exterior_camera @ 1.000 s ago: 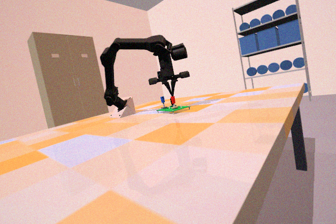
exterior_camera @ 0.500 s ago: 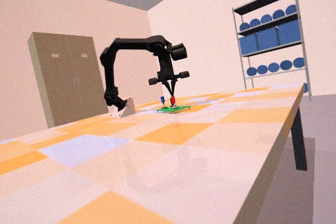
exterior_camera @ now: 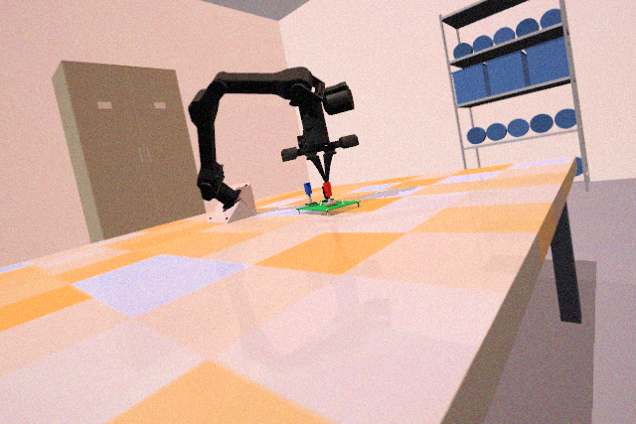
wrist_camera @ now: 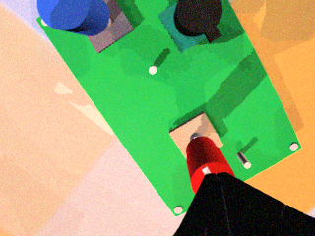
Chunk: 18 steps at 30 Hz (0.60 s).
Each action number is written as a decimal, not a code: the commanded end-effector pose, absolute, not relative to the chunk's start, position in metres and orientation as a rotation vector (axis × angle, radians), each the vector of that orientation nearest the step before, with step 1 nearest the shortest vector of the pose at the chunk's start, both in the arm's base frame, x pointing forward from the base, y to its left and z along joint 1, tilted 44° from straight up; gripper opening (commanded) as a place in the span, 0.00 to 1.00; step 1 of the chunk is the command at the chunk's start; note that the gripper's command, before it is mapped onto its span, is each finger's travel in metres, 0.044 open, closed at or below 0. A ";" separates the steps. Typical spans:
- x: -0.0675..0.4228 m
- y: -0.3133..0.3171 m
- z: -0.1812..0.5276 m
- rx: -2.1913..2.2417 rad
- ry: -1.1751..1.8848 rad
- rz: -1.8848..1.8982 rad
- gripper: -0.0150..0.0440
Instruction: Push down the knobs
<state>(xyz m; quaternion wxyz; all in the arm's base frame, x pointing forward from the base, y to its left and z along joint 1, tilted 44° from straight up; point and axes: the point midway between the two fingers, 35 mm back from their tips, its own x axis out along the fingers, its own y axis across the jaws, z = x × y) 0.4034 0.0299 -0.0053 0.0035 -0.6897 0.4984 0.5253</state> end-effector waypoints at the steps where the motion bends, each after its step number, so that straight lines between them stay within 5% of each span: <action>1: 0.403 0.020 -0.013 -2.146 1.585 1.649 0.25; 18: 0.403 0.017 -0.016 -2.146 1.586 1.648 0.25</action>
